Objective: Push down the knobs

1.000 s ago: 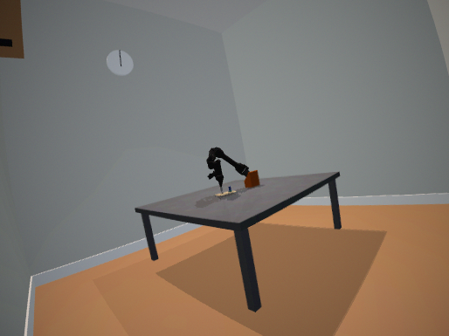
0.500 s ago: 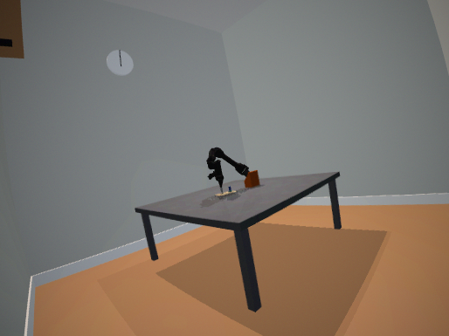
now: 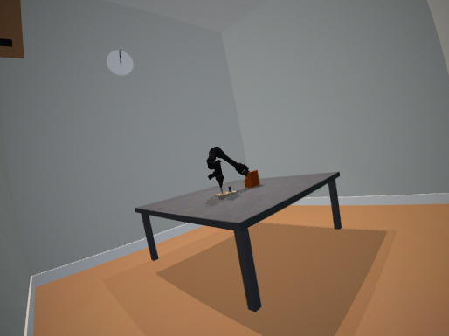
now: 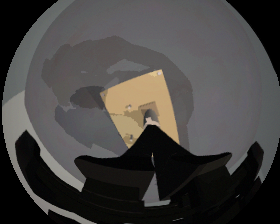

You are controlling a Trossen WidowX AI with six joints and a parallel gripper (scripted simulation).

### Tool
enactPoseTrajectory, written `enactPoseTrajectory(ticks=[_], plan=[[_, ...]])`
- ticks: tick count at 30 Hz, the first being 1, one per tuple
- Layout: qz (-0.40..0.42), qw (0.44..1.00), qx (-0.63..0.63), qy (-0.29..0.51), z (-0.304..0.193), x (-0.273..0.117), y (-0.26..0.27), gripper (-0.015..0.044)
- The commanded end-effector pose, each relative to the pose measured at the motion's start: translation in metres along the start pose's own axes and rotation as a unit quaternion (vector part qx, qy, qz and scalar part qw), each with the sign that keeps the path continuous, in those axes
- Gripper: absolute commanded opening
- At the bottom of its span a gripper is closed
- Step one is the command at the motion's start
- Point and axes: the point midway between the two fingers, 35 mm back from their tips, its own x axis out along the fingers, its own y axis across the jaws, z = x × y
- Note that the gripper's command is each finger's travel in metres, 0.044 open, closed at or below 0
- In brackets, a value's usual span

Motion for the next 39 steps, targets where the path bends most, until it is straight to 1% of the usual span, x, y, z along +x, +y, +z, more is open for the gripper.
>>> enactPoseTrajectory(ticks=[1, 39], plan=[[-0.006, 1.000, 0.004, 0.002, 0.0020, 0.0087, -0.0012, 0.0000], [-0.006, 1.000, 0.004, 0.002, 0.0020, 0.0110, -0.0012, 0.0000]])
